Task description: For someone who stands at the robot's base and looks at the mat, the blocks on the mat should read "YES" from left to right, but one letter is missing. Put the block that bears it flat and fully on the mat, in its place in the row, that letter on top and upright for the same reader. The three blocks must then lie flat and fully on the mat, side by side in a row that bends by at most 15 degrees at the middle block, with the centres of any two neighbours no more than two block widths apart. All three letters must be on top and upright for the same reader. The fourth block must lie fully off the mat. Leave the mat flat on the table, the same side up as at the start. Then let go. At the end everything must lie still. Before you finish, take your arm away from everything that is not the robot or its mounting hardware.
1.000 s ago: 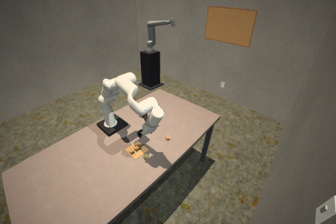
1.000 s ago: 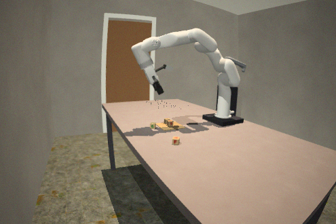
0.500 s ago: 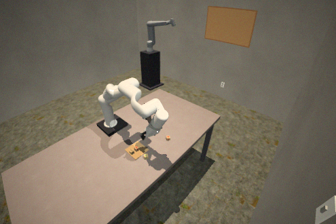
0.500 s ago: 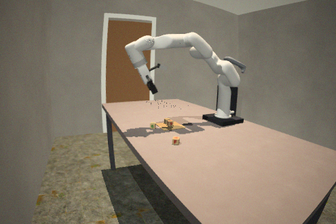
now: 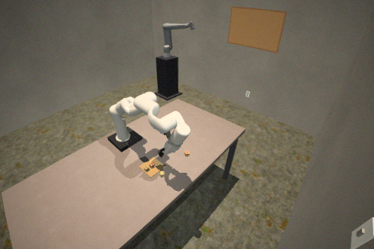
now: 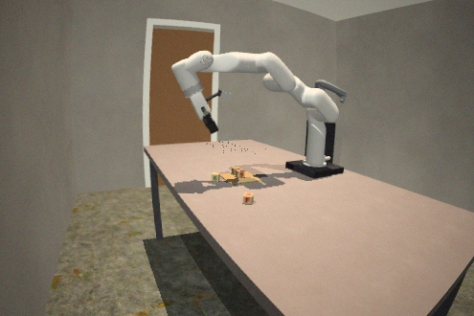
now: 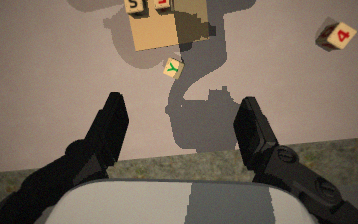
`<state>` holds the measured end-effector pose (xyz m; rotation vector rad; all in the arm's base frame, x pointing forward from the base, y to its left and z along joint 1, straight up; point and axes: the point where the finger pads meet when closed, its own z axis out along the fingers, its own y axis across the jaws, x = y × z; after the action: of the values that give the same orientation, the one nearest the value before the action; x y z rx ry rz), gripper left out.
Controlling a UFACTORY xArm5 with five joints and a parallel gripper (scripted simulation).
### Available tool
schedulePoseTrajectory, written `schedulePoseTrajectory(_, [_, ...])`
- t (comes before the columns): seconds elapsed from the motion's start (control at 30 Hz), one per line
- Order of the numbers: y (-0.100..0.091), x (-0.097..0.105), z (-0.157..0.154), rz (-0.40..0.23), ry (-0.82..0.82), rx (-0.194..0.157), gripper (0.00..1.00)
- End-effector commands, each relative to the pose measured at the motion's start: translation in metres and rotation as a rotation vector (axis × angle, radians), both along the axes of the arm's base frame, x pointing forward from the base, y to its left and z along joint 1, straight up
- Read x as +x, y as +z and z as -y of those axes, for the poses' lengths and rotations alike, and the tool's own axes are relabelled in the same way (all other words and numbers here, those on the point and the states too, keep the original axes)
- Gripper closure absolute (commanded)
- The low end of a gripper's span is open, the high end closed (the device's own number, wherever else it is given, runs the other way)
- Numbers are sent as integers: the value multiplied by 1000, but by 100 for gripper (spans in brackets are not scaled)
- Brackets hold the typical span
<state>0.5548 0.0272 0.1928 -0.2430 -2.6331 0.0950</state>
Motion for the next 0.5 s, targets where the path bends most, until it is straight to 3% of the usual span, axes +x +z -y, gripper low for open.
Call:
schedulePoseTrajectory(0.0, [1, 3, 0, -5, 0, 0, 0])
schedulePoseTrajectory(0.47, [-3, 3, 0, -5, 0, 0, 0])
